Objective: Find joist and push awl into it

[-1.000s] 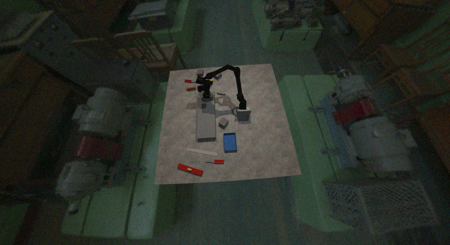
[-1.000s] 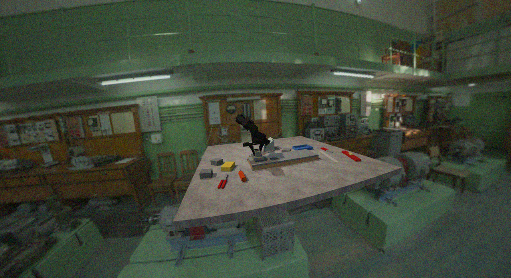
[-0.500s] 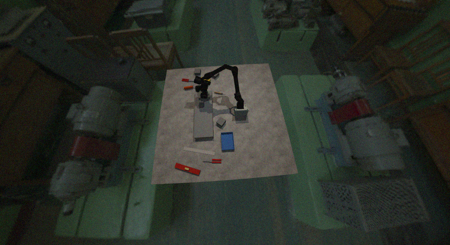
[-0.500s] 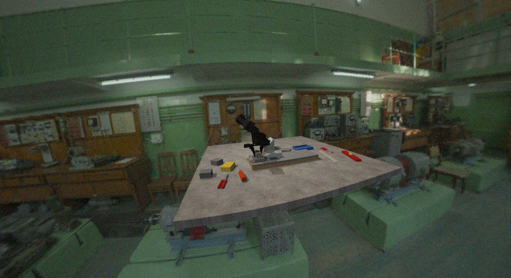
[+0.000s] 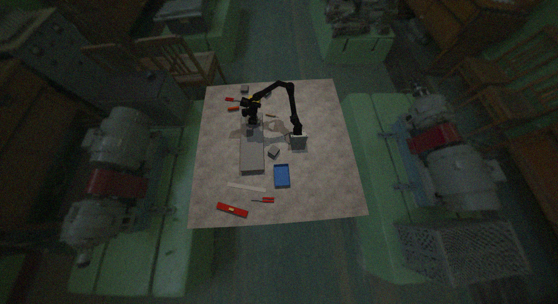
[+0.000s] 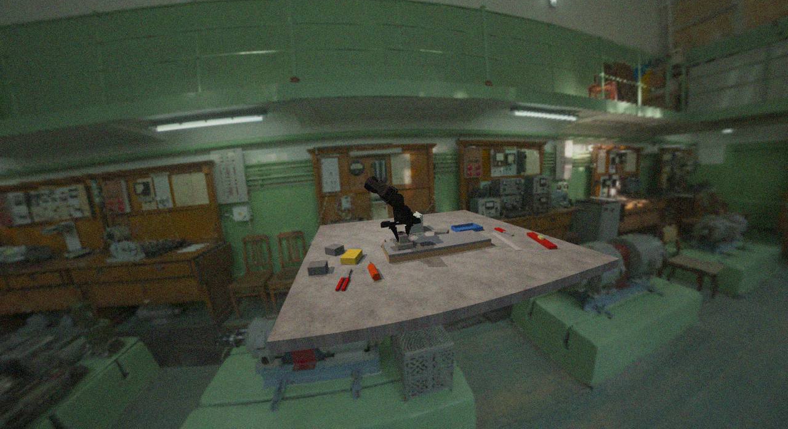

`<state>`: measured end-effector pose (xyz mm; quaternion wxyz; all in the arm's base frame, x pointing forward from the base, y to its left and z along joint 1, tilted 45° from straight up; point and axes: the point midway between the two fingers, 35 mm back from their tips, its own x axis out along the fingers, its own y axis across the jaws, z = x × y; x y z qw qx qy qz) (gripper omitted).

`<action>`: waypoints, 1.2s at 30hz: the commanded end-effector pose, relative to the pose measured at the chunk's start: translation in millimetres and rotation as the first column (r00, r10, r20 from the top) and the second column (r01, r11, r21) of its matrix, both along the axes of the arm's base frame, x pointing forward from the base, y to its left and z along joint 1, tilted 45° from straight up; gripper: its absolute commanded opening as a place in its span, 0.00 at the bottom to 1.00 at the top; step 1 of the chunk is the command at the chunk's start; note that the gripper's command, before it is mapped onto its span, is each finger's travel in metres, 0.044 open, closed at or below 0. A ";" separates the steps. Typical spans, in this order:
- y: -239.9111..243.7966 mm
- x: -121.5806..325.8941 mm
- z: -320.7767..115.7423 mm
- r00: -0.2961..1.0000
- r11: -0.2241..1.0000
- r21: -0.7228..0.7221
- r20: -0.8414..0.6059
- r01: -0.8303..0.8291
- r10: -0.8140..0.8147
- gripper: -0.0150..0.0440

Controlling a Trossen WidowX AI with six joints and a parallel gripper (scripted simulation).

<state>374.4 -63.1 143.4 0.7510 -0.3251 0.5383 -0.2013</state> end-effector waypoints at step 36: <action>45.1 -3.4 -45.9 1.000 1.000 0.003 -0.003 -0.002 0.002 0.25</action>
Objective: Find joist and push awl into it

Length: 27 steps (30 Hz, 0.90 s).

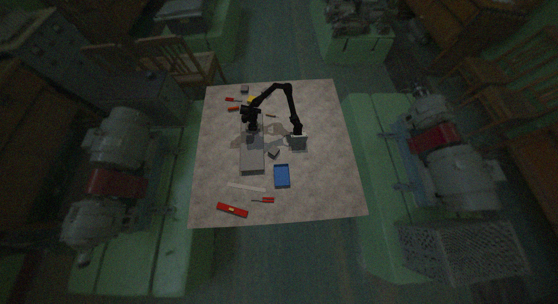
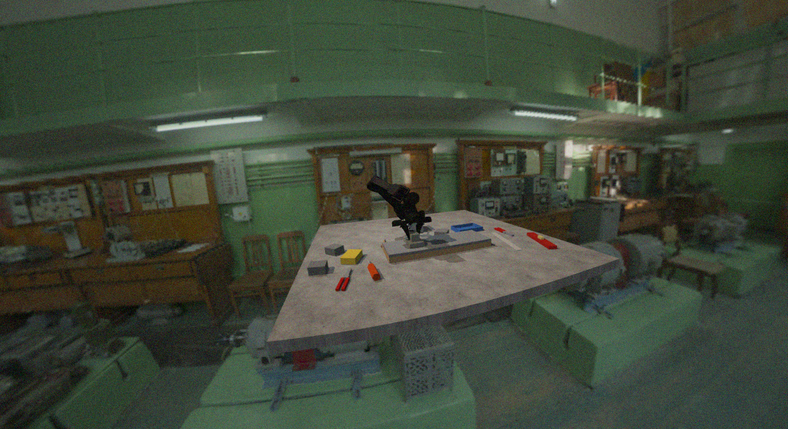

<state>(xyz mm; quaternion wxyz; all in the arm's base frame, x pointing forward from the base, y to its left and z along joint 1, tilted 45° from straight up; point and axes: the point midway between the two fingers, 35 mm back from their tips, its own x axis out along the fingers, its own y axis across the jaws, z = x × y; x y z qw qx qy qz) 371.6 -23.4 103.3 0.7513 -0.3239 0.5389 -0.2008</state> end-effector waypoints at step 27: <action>35.3 -3.0 -35.4 1.000 1.000 0.002 -0.003 -0.002 0.002 0.25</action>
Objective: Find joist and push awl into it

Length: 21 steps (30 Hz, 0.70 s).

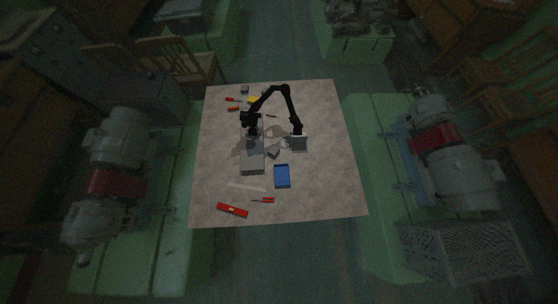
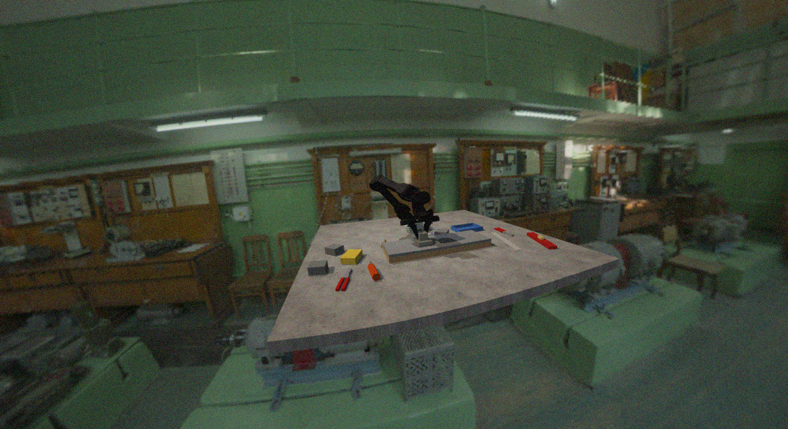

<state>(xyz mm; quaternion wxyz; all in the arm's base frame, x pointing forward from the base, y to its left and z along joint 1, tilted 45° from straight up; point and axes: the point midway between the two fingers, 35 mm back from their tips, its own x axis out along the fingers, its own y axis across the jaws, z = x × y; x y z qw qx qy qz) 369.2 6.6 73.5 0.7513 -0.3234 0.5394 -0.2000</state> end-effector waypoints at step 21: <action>28.6 -2.4 -28.4 1.000 1.000 0.002 -0.002 -0.002 0.002 0.25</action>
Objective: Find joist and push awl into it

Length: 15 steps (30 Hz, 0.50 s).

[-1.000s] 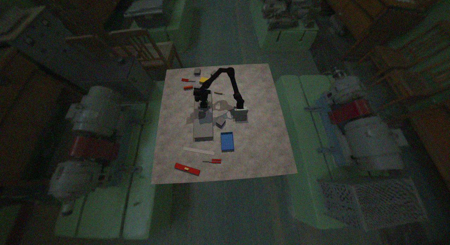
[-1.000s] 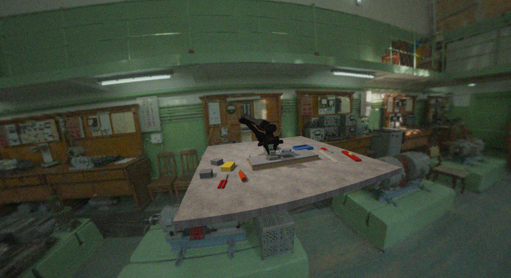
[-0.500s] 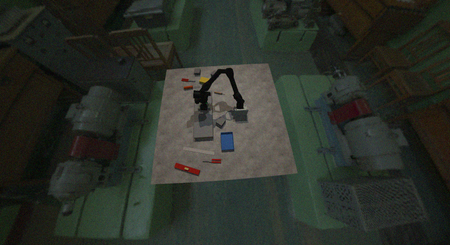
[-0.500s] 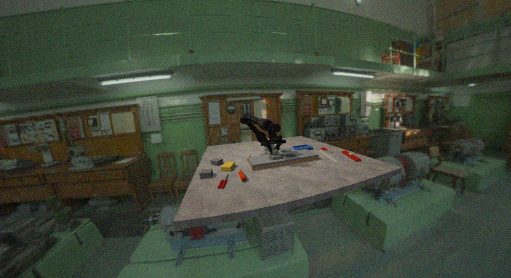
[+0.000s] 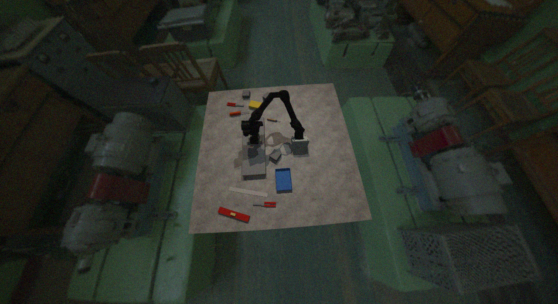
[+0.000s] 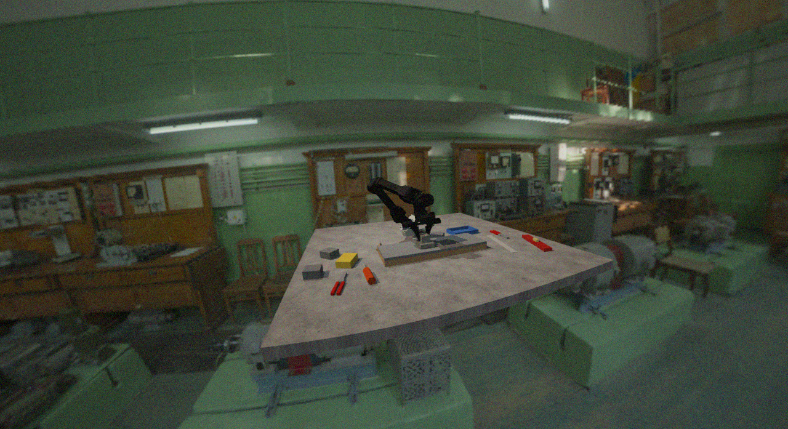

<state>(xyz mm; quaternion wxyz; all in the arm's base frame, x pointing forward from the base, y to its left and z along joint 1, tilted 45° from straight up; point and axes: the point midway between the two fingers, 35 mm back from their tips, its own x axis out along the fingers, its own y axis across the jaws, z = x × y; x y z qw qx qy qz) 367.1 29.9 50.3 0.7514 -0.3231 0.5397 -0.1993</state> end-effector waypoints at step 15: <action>22.0 -1.6 -21.5 1.000 1.000 0.002 -0.001 -0.002 0.002 0.25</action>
